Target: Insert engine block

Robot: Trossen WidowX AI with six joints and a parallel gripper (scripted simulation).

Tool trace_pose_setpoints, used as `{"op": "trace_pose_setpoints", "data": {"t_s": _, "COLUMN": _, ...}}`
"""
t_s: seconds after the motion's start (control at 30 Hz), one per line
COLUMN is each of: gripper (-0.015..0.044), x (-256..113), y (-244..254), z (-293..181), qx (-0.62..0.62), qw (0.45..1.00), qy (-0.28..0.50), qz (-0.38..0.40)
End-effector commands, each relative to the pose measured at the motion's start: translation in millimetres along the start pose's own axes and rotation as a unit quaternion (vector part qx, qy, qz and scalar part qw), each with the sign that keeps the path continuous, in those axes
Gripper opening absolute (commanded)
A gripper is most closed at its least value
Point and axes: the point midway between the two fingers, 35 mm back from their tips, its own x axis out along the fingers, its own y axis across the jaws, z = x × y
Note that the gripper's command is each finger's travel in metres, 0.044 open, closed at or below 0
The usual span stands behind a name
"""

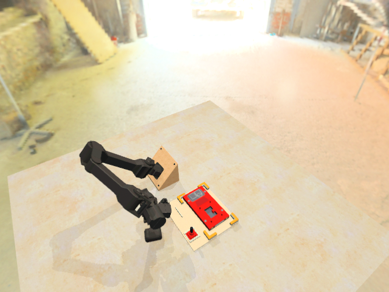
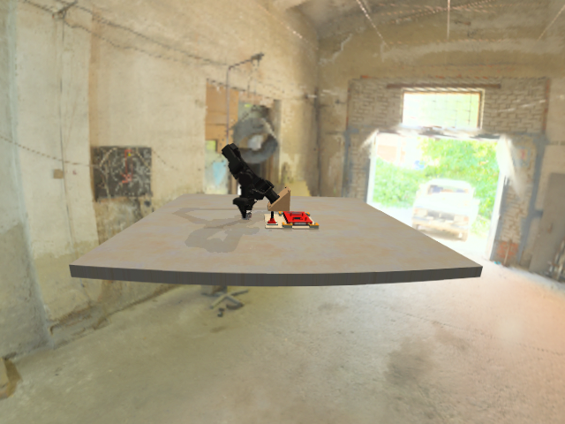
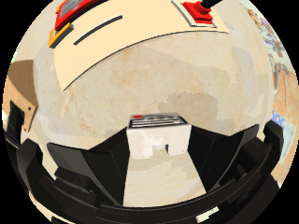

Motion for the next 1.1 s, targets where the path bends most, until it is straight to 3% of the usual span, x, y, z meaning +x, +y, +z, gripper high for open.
{"op": "trace_pose_setpoints", "data": {"t_s": 0.0, "gripper": 0.0157, "x": 0.4, "y": 0.2, "z": -0.1, "qx": 0.001, "qw": 1.000, "qy": -0.001, "qz": 0.001}}
{"op": "trace_pose_setpoints", "data": {"t_s": 0.37, "gripper": 0.0440, "x": 0.4, "y": 0.2, "z": -0.1, "qx": 0.001, "qw": 1.000, "qy": -0.001, "qz": 0.001}}
{"op": "trace_pose_setpoints", "data": {"t_s": 0.57, "gripper": 0.0440, "x": -0.5, "y": 0.1, "z": -0.2, "qx": 0.001, "qw": 1.000, "qy": -0.001, "qz": 0.003}}
{"op": "trace_pose_setpoints", "data": {"t_s": 1.07, "gripper": 0.0440, "x": -44.5, "y": -1.2, "z": 0.2, "qx": 0.001, "qw": 1.000, "qy": 0.002, "qz": 0.009}}
